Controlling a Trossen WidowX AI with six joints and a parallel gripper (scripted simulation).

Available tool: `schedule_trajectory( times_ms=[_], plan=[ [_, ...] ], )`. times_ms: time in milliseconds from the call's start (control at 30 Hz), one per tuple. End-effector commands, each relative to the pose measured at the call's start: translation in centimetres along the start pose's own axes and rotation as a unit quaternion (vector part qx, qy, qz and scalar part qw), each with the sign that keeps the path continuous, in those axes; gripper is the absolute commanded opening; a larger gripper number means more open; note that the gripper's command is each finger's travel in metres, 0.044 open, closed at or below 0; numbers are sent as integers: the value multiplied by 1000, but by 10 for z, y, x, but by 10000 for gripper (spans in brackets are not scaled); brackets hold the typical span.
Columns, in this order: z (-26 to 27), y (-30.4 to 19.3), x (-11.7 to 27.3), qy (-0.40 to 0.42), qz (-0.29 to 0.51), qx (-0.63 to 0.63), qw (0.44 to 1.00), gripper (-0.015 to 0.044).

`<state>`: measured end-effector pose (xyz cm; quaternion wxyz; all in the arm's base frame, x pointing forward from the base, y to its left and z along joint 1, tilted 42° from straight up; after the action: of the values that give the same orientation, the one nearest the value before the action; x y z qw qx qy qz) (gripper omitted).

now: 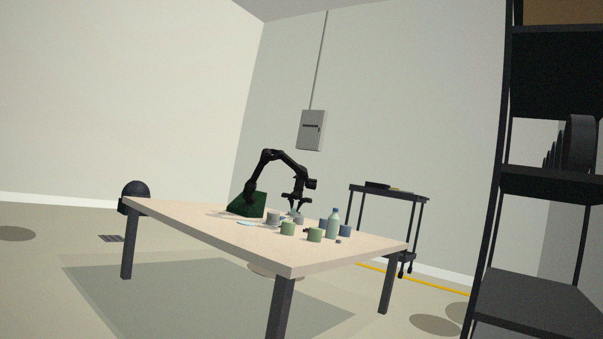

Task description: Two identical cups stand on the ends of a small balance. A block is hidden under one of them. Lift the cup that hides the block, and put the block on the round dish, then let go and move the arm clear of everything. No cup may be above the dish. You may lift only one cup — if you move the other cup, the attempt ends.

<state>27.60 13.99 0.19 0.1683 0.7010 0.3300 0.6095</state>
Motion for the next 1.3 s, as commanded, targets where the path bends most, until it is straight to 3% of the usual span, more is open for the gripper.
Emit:
schedule_trajectory(
  times_ms=[0, 400, 1267],
  plan=[
    [3, -2, 25, 8, 4, 0, 1000, 0],
    [-1, -1, 84, 8, 4, -5, 1000, 0],
    [7, 61, 77, 17, 35, 7, 999, 0]
  ],
)
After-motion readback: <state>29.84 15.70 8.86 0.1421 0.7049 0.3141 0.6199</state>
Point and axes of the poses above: the point midway between the two fingers, 35 mm back from their tips, its own x axis back along the fingers, its own z axis across the jaws, y = z × x, the point moved 7 cm from there along x, back along the fingers, and after that the axes turned 1 degree about -x, right-handed, at the moved point
